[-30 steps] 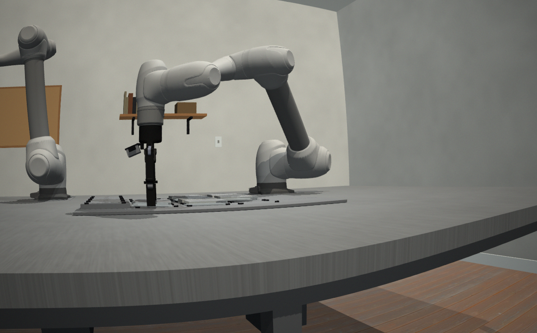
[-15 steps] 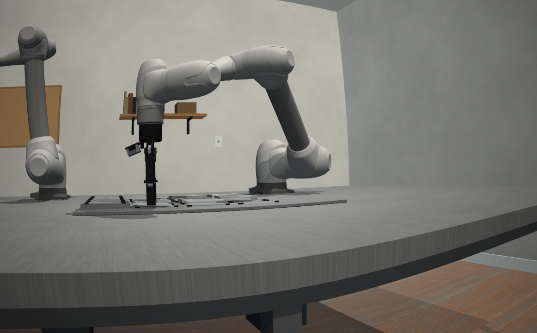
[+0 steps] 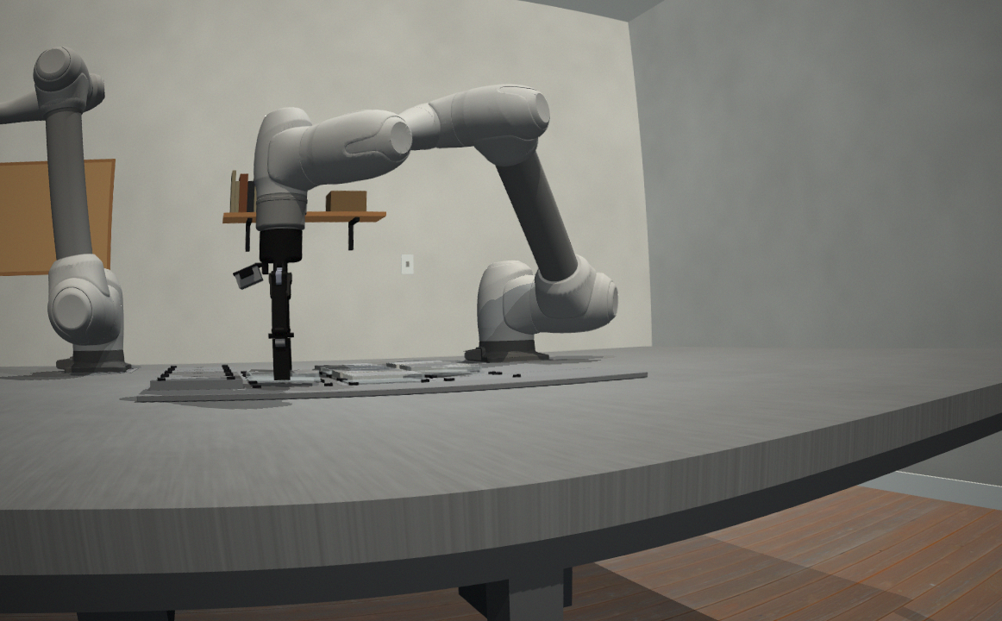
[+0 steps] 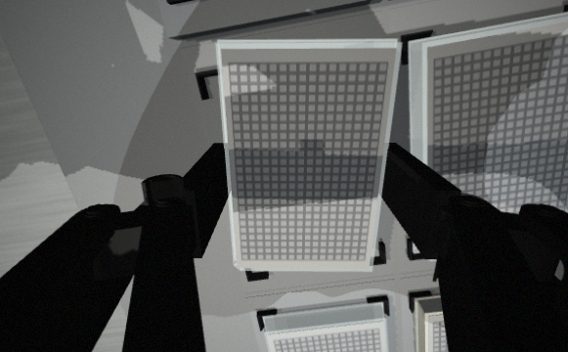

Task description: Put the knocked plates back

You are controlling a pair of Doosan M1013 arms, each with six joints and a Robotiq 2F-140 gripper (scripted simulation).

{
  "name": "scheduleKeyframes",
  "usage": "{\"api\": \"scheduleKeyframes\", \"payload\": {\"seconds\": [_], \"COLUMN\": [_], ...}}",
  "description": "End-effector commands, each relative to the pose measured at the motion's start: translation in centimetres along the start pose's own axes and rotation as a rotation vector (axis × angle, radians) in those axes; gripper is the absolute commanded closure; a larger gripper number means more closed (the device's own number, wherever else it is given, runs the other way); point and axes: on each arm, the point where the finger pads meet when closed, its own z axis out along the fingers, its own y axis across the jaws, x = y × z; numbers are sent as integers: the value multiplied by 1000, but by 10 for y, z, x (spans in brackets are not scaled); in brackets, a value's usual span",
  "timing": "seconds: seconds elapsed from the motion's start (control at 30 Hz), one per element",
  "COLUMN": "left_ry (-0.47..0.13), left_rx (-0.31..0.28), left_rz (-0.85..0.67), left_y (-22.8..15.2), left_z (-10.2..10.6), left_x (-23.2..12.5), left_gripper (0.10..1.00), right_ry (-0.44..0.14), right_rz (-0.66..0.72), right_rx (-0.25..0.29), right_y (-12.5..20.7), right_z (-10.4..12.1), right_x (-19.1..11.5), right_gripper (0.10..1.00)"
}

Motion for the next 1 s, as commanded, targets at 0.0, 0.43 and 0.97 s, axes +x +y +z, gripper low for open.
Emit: {"api": "scheduleKeyframes", "payload": {"seconds": [0.0, 0.43, 0.97], "left_ry": [1, 1, 1], "left_rx": [2, 2, 2], "left_rz": [0, 0, 0], "left_y": [0, 0, 0], "left_z": [-2, -6, -25], "left_x": [0, 0, 0], "left_gripper": [999, 999, 999], "right_ry": [1, 1, 1], "right_rz": [0, 0, 0], "right_rx": [0, 0, 0], "right_y": [0, 0, 0], "right_z": [-1, -1, -1], "right_x": [0, 0, 0], "right_gripper": [98, 98, 98]}}
